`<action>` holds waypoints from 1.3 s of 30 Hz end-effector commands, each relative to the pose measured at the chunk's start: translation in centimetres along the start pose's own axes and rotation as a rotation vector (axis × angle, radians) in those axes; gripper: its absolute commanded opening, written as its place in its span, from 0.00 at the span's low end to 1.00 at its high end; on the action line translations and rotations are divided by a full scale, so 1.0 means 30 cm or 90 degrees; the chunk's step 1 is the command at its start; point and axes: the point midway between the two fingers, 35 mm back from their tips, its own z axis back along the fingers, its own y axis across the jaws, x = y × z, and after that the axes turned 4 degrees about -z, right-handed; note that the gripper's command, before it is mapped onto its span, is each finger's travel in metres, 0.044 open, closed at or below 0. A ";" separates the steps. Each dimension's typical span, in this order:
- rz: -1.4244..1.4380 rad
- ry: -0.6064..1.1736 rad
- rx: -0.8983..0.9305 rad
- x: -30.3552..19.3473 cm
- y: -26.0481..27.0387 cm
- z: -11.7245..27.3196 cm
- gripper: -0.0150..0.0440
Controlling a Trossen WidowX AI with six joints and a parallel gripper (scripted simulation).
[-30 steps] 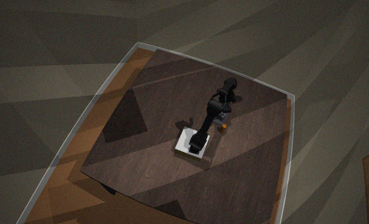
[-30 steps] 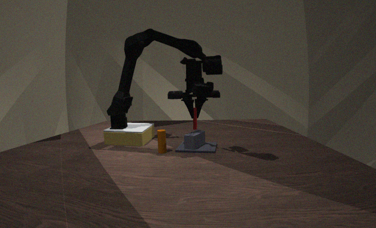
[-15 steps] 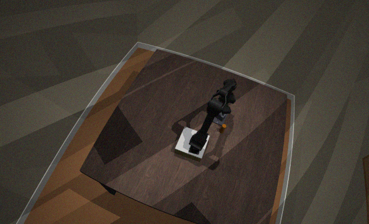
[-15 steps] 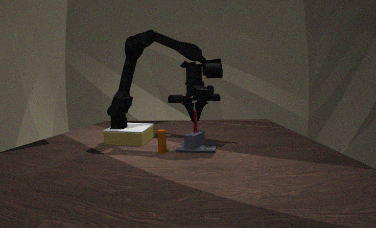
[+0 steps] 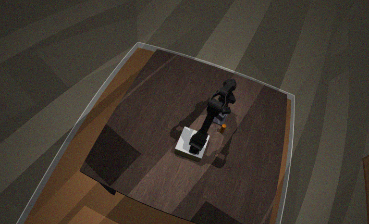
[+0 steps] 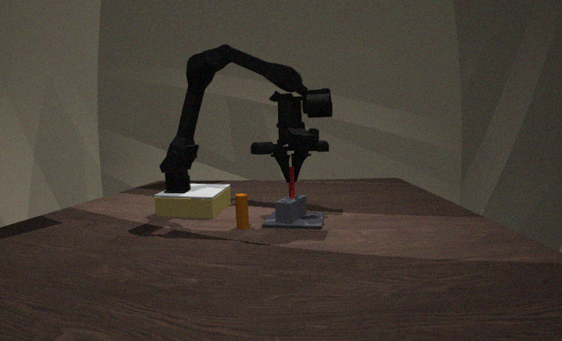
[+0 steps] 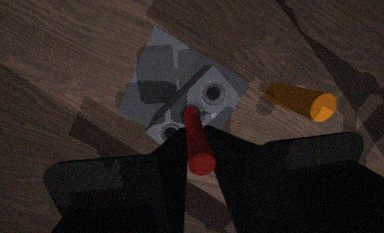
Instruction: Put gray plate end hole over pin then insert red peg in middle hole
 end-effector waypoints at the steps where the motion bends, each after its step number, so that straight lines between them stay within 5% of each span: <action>1: 0.000 0.000 0.001 -0.004 -0.001 -0.003 0.25; 36: 0.000 -0.001 0.001 -0.003 -0.005 -0.007 0.25; 39: 0.000 -0.001 0.001 -0.003 -0.005 -0.007 0.39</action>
